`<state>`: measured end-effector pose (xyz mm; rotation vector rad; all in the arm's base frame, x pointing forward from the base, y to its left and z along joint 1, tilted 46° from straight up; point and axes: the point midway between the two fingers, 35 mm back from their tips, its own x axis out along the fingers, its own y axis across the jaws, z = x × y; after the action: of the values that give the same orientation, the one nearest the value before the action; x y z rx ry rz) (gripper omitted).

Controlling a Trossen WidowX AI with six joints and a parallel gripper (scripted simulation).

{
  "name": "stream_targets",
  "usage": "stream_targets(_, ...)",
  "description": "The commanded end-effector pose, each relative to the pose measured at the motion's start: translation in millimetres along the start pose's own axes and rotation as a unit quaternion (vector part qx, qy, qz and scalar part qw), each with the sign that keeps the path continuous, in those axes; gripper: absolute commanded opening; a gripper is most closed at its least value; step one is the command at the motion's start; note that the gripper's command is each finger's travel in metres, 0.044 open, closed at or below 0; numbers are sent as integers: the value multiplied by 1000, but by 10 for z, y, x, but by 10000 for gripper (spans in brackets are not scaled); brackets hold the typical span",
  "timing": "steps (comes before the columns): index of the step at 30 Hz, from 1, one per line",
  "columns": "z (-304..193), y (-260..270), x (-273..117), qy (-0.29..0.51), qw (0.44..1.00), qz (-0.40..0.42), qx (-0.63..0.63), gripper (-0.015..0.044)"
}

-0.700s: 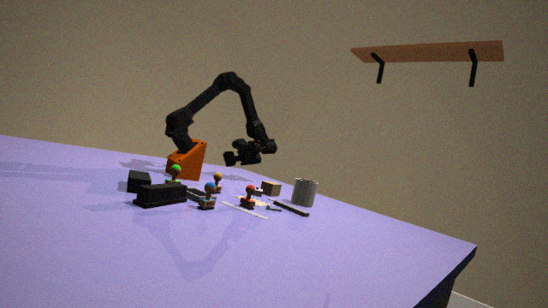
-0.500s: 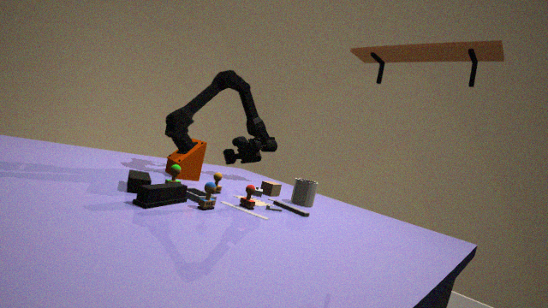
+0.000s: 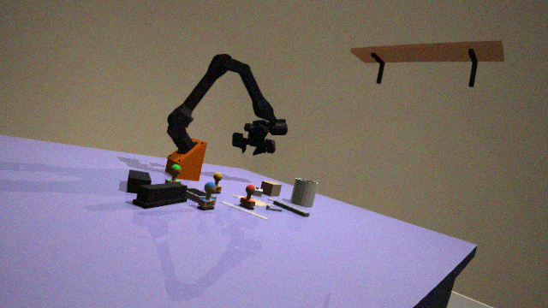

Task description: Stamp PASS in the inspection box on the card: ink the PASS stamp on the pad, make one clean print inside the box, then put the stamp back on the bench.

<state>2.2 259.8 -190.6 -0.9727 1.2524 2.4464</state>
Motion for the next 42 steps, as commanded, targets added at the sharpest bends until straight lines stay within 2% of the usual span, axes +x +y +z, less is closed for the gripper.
stream_targets(1,-179,-7,-457,29,993,-48,104,228)
stream_targets(7,-661,139,-1361,71,933,-152,319,228)
stream_targets(13,-1265,608,-2127,94,807,-248,527,228)
stream_targets(17,-1667,1089,-2515,102,688,-303,651,228)
stream_targets(21,-2021,1679,-2788,106,545,-350,755,228)
stream_targets(27,-2376,2699,-2974,112,295,-403,859,228)
stream_targets(30,-2485,3084,-3045,116,204,-417,878,228)
stream_targets(32,-2501,3166,-3055,117,185,-419,881,228)
stream_targets(42,-2548,3160,-3025,116,185,-419,881,228)
